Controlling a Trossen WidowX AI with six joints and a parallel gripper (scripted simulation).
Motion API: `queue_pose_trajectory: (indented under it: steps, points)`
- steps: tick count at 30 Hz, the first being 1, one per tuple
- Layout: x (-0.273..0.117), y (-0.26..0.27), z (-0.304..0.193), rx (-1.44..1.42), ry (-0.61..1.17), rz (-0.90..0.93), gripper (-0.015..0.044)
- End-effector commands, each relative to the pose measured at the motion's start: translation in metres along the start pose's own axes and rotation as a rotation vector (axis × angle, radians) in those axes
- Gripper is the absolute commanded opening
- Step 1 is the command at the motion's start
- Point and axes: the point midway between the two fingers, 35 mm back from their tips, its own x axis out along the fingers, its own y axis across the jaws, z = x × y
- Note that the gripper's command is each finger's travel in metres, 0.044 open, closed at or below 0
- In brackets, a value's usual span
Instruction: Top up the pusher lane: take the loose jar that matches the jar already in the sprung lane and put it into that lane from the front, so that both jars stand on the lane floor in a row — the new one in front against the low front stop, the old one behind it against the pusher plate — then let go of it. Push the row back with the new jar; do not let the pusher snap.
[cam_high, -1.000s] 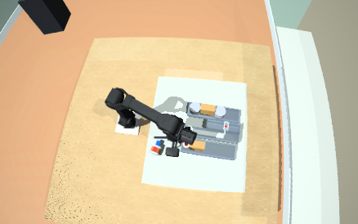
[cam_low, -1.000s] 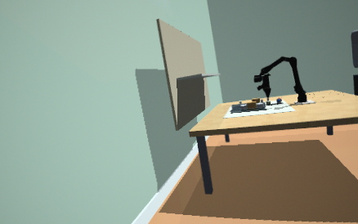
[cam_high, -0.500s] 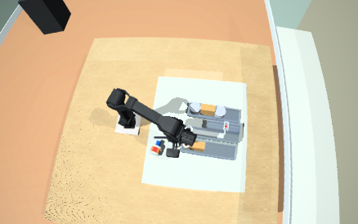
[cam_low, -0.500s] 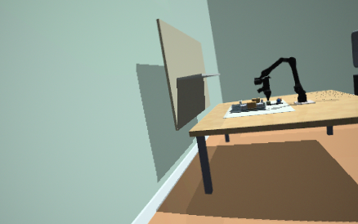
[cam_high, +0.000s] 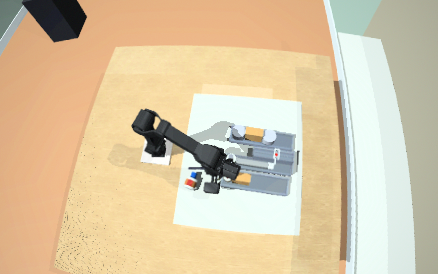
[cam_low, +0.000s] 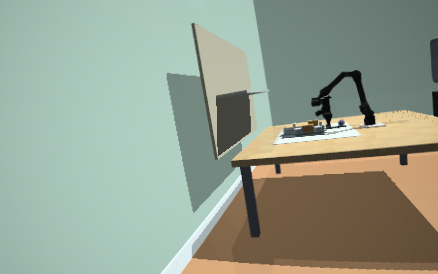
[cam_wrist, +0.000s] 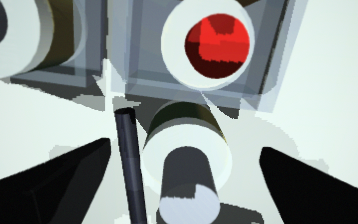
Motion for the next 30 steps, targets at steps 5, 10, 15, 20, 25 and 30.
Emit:
queue_pose_trajectory:
  steps: [5, 10, 15, 20, 25, 30]
  points:
    - [0.002, 0.001, 0.000, -0.003, -0.001, 0.004, 0.0204]
    - [0.002, 0.001, 0.000, -0.003, -0.001, 0.004, 0.0151]
    - [0.002, 0.000, -0.002, -0.016, 0.000, 0.002, 0.0059]
    - [-0.020, -0.002, -0.002, -0.031, 0.000, -0.002, 0.0000]
    - [-0.047, -0.001, 0.000, -0.024, -0.002, -0.002, 0.0000]
    - [-0.073, 0.000, -0.001, -0.014, -0.001, 0.001, 0.0000]
